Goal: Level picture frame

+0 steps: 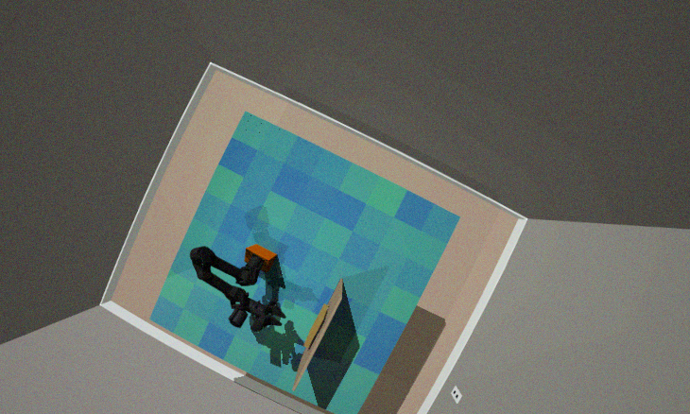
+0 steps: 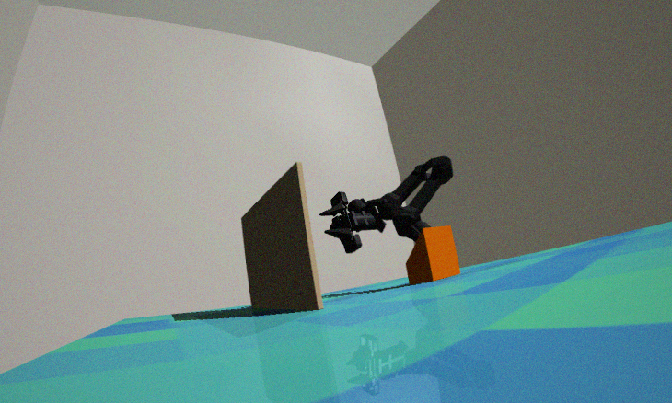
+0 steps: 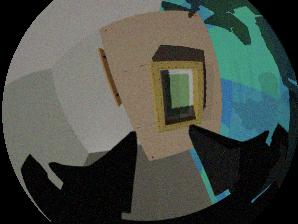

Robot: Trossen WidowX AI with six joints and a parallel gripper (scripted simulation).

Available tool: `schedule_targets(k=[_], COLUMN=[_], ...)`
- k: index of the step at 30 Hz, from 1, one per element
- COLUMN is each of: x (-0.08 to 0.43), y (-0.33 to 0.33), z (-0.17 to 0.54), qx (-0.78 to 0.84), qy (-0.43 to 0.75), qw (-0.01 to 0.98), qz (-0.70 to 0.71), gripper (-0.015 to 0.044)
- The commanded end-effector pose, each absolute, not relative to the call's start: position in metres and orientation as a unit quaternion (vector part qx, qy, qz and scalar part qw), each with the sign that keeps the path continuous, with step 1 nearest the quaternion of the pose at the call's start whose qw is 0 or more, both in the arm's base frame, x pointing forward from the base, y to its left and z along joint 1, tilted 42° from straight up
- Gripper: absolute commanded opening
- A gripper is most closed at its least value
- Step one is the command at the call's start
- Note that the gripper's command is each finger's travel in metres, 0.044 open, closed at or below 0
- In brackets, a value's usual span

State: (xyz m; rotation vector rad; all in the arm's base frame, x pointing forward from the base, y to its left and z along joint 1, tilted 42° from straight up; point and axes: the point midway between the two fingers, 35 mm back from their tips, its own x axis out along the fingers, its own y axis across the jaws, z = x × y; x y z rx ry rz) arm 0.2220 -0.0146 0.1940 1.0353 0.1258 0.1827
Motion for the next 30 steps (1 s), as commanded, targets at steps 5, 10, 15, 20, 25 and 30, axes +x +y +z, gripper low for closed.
schedule_targets(k=[5,10,15,20,25,30], x=[0.249,0.246,0.244,0.246,0.264,0.291], y=[-0.005,-0.007,-0.010,-0.010,-0.008,-0.004], z=[0.175,0.177,0.179,0.180,0.185,0.187], qx=[0.476,0.476,0.476,0.476,0.476,0.477], qy=[0.039,0.039,0.039,0.039,0.039,0.039], qw=[0.875,0.875,0.875,0.875,0.875,0.875], qz=[0.080,0.079,0.079,0.080,0.080,0.080], gripper=[0.0260,0.0260,0.0260,0.0260,0.0260,0.0260])
